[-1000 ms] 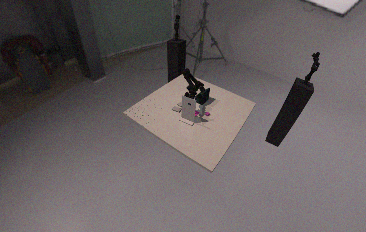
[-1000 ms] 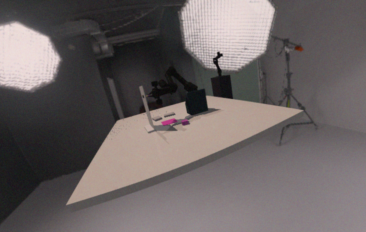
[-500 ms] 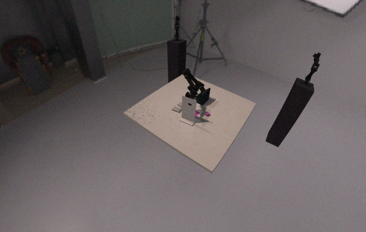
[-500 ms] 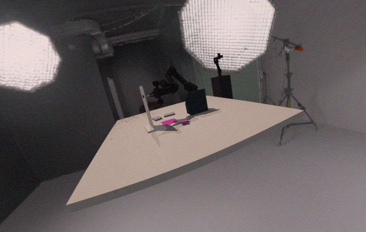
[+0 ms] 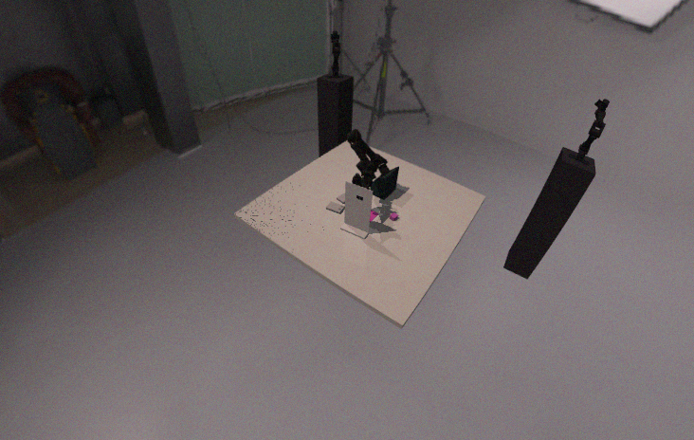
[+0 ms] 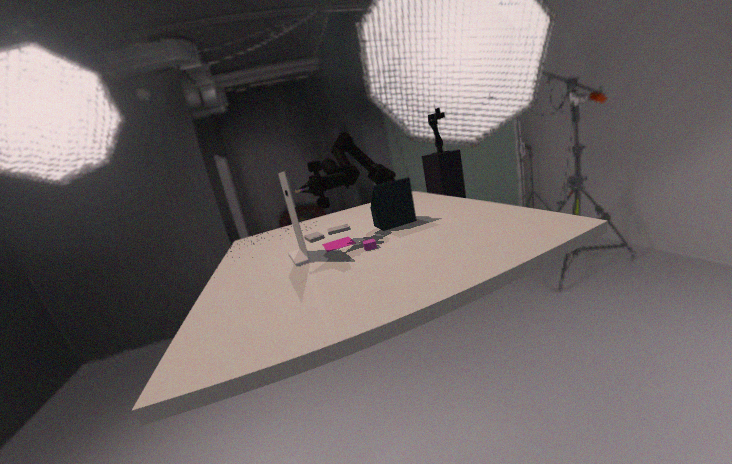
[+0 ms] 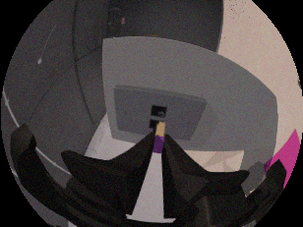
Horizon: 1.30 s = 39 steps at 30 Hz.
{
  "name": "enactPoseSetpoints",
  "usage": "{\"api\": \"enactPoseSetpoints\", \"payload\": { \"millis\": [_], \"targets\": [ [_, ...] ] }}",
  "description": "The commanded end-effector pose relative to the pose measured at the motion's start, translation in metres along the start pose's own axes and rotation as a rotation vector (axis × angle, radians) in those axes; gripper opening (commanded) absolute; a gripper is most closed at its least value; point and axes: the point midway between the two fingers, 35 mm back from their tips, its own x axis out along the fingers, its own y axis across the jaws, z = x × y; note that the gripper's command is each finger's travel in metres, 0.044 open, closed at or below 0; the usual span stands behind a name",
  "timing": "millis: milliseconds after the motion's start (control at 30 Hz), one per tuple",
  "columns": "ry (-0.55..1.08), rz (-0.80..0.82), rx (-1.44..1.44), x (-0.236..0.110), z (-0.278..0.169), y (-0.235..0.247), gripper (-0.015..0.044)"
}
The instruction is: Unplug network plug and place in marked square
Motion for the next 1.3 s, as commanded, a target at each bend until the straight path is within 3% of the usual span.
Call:
{"api": "enactPoseSetpoints", "payload": {
  "millis": [0, 1267],
  "targets": [
    [-0.005, 0.0, 0.003, -0.003, 0.0, 0.001, 0.0],
    [-0.004, 0.0, 0.003, -0.024, -0.01, 0.0, 0.0]
  ]
}}
